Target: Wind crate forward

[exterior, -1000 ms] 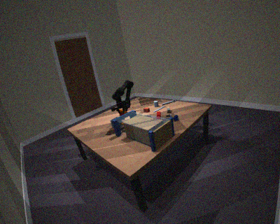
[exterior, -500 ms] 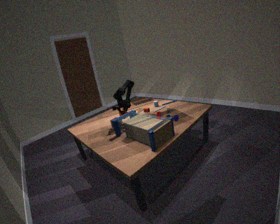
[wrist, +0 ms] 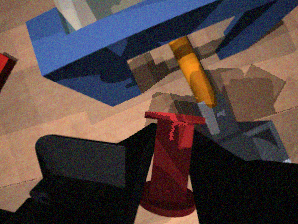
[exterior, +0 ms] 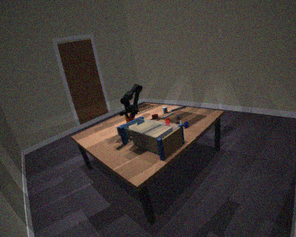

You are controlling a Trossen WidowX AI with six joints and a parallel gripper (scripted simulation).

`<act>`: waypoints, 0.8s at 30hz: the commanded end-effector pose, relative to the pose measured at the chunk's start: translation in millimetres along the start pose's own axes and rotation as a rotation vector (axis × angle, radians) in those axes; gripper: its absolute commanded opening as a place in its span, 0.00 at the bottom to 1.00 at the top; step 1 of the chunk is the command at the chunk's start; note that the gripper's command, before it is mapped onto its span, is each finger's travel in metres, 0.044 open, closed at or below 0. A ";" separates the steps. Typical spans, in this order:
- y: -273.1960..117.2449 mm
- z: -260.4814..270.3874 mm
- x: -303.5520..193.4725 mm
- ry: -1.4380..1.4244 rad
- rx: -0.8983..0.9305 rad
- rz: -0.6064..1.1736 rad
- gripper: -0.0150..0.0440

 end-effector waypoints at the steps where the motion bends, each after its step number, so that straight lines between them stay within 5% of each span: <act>1: -1.1 3.0 -14.1 0.014 0.006 0.025 0.25; 24: -17.9 2.4 -48.8 0.016 0.005 0.027 0.25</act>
Point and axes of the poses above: the point midway between the two fingers, 35 mm back from their tips, its own y axis out along the fingers, its own z axis across the jaws, x = y × z, the point moved 1 cm from there along -y, back along the fingers, and after that the axes turned 6 degrees about -y, right-handed, at the moved point
